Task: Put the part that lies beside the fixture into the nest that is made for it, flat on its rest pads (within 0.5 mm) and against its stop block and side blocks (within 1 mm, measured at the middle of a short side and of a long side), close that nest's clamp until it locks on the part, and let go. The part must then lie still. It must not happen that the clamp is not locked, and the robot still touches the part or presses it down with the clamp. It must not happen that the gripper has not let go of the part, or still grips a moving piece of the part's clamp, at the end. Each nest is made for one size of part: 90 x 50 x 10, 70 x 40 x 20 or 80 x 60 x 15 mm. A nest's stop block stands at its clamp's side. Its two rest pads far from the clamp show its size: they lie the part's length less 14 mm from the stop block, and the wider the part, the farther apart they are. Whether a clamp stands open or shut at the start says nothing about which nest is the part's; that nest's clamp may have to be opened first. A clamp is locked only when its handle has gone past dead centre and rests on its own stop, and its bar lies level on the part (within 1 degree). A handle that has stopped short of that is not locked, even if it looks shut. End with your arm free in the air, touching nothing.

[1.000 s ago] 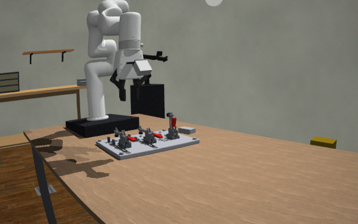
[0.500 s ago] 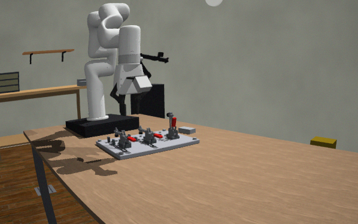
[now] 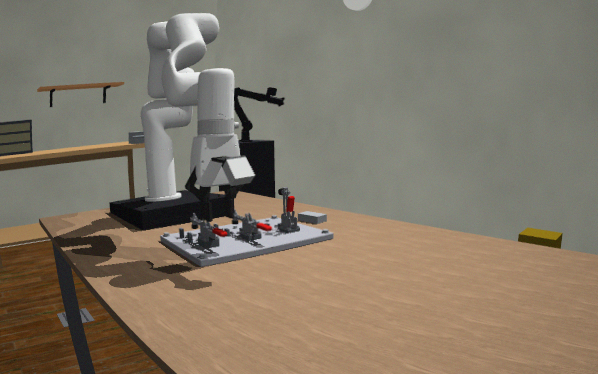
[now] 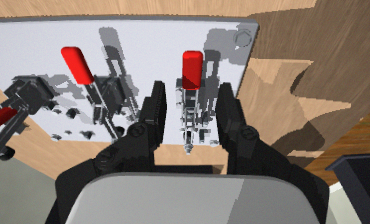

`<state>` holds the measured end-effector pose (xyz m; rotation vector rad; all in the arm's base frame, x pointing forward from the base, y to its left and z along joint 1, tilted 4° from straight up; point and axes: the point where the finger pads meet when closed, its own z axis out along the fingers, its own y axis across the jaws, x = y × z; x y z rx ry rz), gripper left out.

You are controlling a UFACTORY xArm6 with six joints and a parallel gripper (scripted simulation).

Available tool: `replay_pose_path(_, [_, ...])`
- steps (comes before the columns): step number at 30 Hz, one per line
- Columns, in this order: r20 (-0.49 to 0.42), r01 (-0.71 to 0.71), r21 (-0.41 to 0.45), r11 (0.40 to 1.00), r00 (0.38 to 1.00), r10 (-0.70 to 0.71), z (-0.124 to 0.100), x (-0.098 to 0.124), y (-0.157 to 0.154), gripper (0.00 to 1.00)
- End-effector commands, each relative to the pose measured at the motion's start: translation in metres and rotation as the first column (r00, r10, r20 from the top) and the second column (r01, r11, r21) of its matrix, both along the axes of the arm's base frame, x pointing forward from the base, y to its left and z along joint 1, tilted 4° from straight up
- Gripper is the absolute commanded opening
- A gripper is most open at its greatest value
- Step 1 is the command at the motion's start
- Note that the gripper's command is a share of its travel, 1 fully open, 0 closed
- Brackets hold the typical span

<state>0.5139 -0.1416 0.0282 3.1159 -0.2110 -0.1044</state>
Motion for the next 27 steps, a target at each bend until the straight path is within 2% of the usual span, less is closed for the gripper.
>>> replay_pose_path(1, [0.006,0.0,-0.002,1.0,1.0,0.0,-0.0033,0.0021,-0.0007,0.47])
replay_pose_path(27, [0.006,0.0,-0.002,1.0,1.0,0.0,-0.0099,0.0017,-0.0008,0.47])
